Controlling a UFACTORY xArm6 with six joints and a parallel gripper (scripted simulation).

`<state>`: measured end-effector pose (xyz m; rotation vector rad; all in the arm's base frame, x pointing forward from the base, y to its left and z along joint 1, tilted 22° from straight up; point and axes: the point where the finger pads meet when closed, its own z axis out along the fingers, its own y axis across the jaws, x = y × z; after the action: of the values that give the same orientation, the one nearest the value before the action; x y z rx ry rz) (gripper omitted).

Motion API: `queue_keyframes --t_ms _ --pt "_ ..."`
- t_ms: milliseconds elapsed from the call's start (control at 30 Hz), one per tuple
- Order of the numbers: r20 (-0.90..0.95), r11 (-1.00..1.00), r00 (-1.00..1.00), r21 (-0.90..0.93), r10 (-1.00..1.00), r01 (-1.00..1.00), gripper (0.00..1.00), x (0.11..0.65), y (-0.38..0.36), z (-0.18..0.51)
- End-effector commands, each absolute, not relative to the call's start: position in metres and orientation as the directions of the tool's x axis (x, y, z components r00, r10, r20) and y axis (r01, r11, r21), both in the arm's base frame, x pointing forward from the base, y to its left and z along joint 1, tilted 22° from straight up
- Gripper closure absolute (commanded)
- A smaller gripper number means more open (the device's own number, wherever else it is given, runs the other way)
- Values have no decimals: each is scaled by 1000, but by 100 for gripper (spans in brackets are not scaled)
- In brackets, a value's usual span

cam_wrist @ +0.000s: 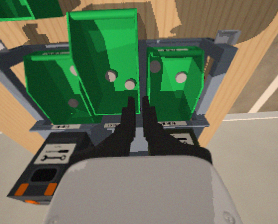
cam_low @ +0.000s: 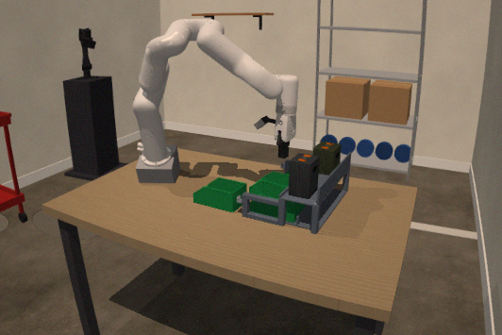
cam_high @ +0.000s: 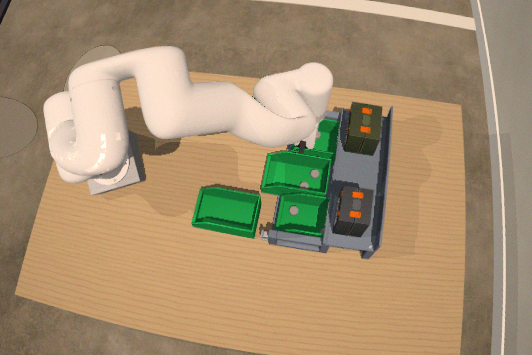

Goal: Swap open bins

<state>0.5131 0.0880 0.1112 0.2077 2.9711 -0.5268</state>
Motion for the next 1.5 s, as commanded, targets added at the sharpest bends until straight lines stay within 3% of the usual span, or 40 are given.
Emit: queue_keyframes --t_ms 0,300,333,1133,1300,1467 --pt "-143 931 -983 -331 113 155 90 514 89 114" --pt "-143 931 -983 -331 113 155 90 514 89 115" --pt "-143 931 -983 -331 113 155 100 514 89 115" --pt "-145 930 -982 -330 119 162 100 514 89 115" --pt "-178 915 -963 -317 203 251 100 508 86 113" --pt "-254 842 -878 -268 406 468 100 492 78 110"
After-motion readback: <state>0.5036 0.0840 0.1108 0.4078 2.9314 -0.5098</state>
